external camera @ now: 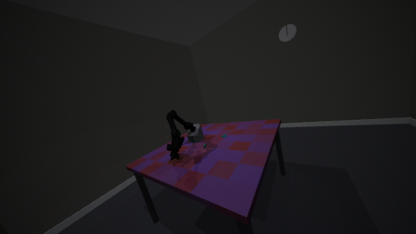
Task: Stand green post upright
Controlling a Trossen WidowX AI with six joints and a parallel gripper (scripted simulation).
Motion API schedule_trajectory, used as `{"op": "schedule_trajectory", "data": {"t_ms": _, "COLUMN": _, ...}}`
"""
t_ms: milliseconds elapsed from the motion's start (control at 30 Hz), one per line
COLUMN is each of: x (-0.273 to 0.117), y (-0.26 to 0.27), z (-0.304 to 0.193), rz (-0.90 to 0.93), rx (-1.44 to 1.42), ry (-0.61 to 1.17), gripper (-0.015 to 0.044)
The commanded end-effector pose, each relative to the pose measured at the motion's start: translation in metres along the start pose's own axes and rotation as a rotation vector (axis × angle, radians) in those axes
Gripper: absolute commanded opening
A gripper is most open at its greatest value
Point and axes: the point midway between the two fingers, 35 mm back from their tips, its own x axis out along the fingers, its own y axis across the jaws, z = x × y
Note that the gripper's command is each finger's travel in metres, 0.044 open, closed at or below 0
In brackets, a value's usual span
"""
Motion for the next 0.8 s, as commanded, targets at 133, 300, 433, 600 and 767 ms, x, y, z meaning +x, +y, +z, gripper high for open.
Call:
{"op": "schedule_trajectory", "data": {"t_ms": 133, "x": -0.091, "y": 0.019, "z": -0.078, "rz": 0.243, "rx": -0.248, "ry": 0.211, "gripper": 0.0233}}
{"op": "schedule_trajectory", "data": {"t_ms": 300, "x": -0.147, "y": 0.011, "z": -0.118, "rz": 0.371, "rx": -0.415, "ry": 0.319, "gripper": 0.0233}}
{"op": "schedule_trajectory", "data": {"t_ms": 433, "x": -0.189, "y": -0.007, "z": -0.145, "rz": 0.461, "rx": -0.556, "ry": 0.392, "gripper": 0.0233}}
{"op": "schedule_trajectory", "data": {"t_ms": 600, "x": -0.234, "y": -0.04, "z": -0.172, "rz": 0.558, "rx": -0.742, "ry": 0.464, "gripper": 0.0233}}
{"op": "schedule_trajectory", "data": {"t_ms": 767, "x": -0.266, "y": -0.075, "z": -0.187, "rz": 0.626, "rx": -0.907, "ry": 0.506, "gripper": 0.0233}}
